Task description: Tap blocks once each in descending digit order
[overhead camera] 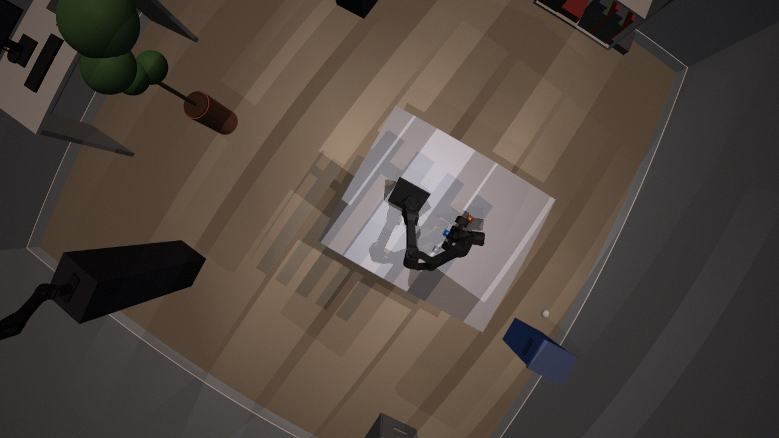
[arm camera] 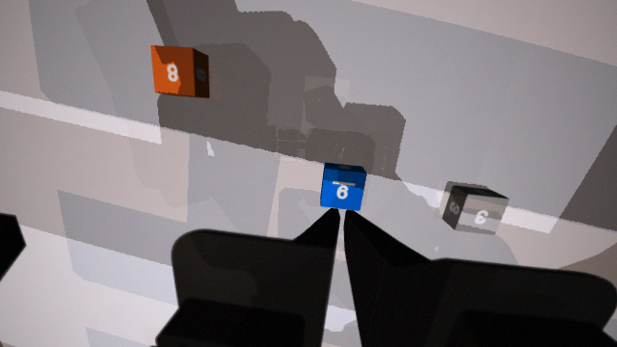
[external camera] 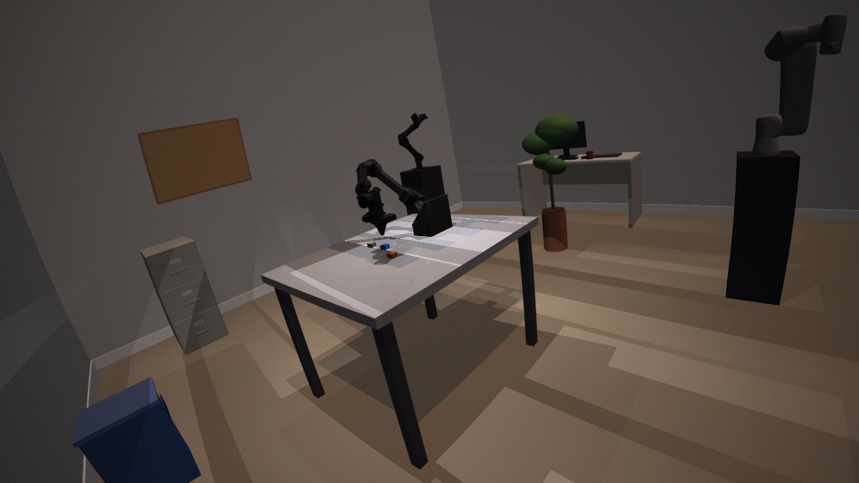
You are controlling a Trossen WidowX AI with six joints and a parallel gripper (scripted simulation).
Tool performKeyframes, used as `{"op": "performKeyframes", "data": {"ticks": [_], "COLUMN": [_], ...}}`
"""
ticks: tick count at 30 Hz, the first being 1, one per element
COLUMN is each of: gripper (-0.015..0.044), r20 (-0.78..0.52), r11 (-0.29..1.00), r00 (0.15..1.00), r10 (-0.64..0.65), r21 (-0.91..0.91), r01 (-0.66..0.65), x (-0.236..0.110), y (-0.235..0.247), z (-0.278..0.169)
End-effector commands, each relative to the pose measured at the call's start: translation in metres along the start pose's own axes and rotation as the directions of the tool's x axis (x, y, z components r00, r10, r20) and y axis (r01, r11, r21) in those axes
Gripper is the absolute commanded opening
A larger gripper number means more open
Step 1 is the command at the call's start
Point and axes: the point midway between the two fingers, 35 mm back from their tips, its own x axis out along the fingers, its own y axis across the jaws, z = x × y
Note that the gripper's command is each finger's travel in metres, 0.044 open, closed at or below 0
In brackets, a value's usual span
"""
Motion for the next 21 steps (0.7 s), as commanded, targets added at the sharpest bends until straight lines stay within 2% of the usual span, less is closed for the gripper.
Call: {"op": "performKeyframes", "data": {"ticks": [1,8,16,21], "gripper": [0.0020,0.0020,0.0020,0.0020], "r20": [0.013,0.013,0.016,0.017], "r11": [1.000,1.000,1.000,1.000], "r00": [1.000,1.000,1.000,1.000], "r10": [0.007,0.007,0.013,0.012], "r21": [0.014,0.015,0.017,0.018], "r01": [-0.007,-0.007,-0.013,-0.013], "x": [-0.052,-0.056,-0.062,-0.058], "y": [-0.001,0.004,0.090,0.134], "z": [0.001,0.006,0.057,0.070]}}
